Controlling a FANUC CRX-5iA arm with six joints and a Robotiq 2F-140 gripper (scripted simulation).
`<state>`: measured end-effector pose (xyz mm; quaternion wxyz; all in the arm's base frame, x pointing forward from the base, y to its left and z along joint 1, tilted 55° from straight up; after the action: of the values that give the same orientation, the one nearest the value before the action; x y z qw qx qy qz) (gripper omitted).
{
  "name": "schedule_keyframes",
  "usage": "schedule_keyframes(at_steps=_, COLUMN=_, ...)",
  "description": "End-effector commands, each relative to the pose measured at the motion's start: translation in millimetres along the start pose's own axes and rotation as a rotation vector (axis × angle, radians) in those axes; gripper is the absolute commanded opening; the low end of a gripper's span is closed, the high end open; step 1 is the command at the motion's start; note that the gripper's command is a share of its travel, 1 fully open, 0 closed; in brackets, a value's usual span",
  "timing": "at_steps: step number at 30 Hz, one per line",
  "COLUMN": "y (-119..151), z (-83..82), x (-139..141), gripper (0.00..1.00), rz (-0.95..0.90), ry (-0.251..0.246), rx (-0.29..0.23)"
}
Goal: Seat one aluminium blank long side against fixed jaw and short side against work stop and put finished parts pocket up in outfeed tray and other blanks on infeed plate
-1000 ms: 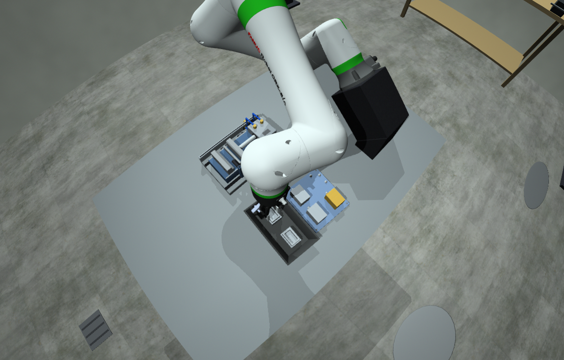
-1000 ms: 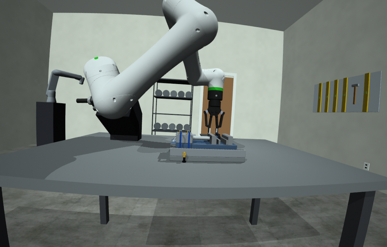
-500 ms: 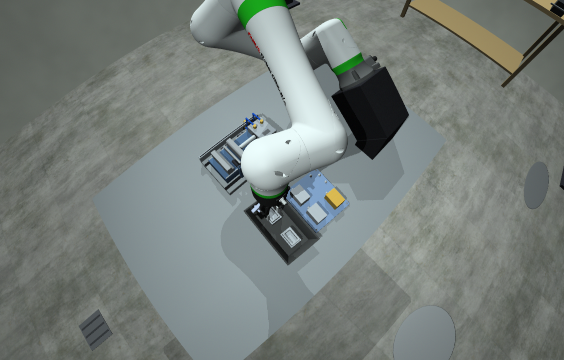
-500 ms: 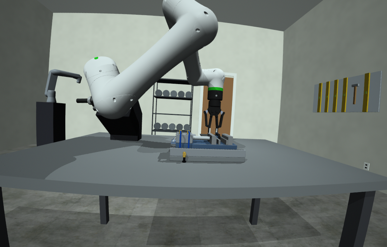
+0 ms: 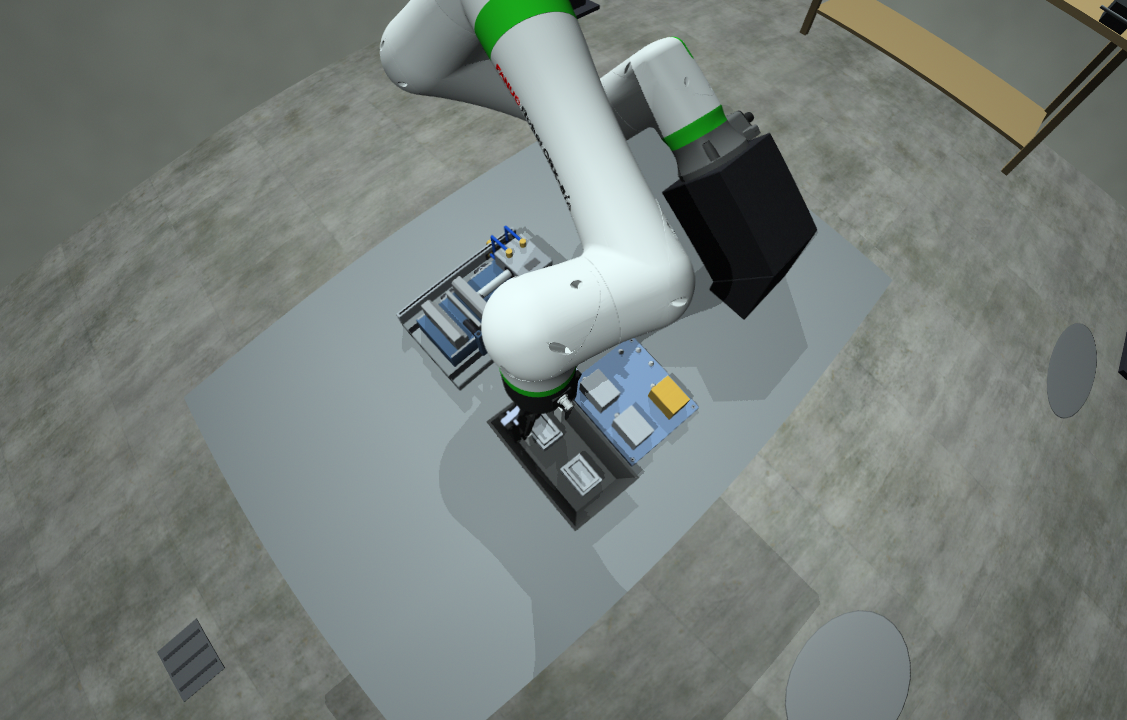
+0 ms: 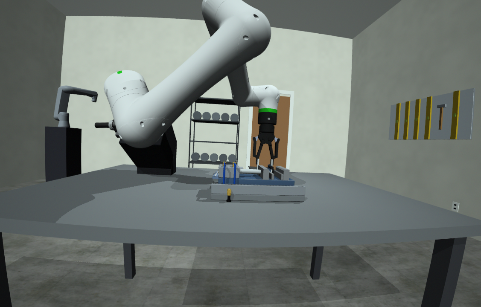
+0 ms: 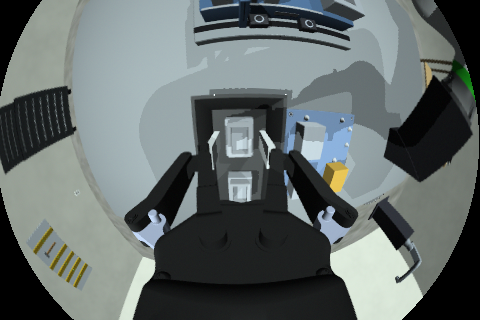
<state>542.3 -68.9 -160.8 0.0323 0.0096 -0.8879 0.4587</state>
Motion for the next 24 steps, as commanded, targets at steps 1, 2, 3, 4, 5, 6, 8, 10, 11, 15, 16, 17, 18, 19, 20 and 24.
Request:
schedule_keyframes(at_steps=1, y=0.2, z=-0.2, x=-0.1, gripper=0.40, rz=0.000, ry=0.000, rx=0.000)
schedule_keyframes(at_steps=2, y=0.2, z=-0.2, x=-0.1, gripper=0.40, rz=0.000, ry=0.000, rx=0.000)
schedule_keyframes(at_steps=3, y=0.2, z=-0.2, x=-0.1, gripper=0.40, rz=0.000, ry=0.000, rx=0.000)
schedule_keyframes(at_steps=4, y=0.2, z=-0.2, x=-0.1, gripper=0.40, rz=0.000, ry=0.000, rx=0.000)
schedule_keyframes(at_steps=5, y=0.2, z=-0.2, x=-0.1, gripper=0.40, rz=0.000, ry=0.000, rx=0.000)
schedule_keyframes(at_steps=6, y=0.2, z=-0.2, x=-0.1, gripper=0.40, rz=0.000, ry=0.000, rx=0.000)
schedule_keyframes(at_steps=8, y=0.2, z=-0.2, x=-0.1, gripper=0.40, rz=0.000, ry=0.000, rx=0.000)
schedule_keyframes(at_steps=10, y=0.2, z=-0.2, x=-0.1, gripper=0.40, rz=0.000, ry=0.000, rx=0.000)
schedule_keyframes(at_steps=11, y=0.2, z=-0.2, x=-0.1, gripper=0.40, rz=0.000, ry=0.000, rx=0.000)
schedule_keyframes(at_steps=15, y=0.2, z=-0.2, x=-0.1, gripper=0.40, rz=0.000, ry=0.000, rx=0.000)
schedule_keyframes(at_steps=16, y=0.2, z=-0.2, x=-0.1, gripper=0.40, rz=0.000, ry=0.000, rx=0.000)
schedule_keyframes(at_steps=17, y=0.2, z=-0.2, x=-0.1, gripper=0.40, rz=0.000, ry=0.000, rx=0.000)
schedule_keyframes(at_steps=18, y=0.2, z=-0.2, x=-0.1, gripper=0.40, rz=0.000, ry=0.000, rx=0.000)
schedule_keyframes(at_steps=19, y=0.2, z=-0.2, x=-0.1, gripper=0.40, rz=0.000, ry=0.000, rx=0.000)
schedule_keyframes(at_steps=20, y=0.2, z=-0.3, x=-0.1, gripper=0.40, rz=0.000, ry=0.000, rx=0.000)
schedule_keyframes(at_steps=24, y=0.1, z=-2.6, x=-0.1, gripper=0.40, rz=0.000, ry=0.000, rx=0.000)
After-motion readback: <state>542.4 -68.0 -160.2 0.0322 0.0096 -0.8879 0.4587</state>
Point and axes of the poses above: the point where the finger pads meet when closed, its own z axis out along the fingers, its own x axis across the jaws, y = z × x, the point moved 3 cm from there along -z, back along the fingers, and after that the axes turned 9 degrees about -z, right-handed, at the moved point
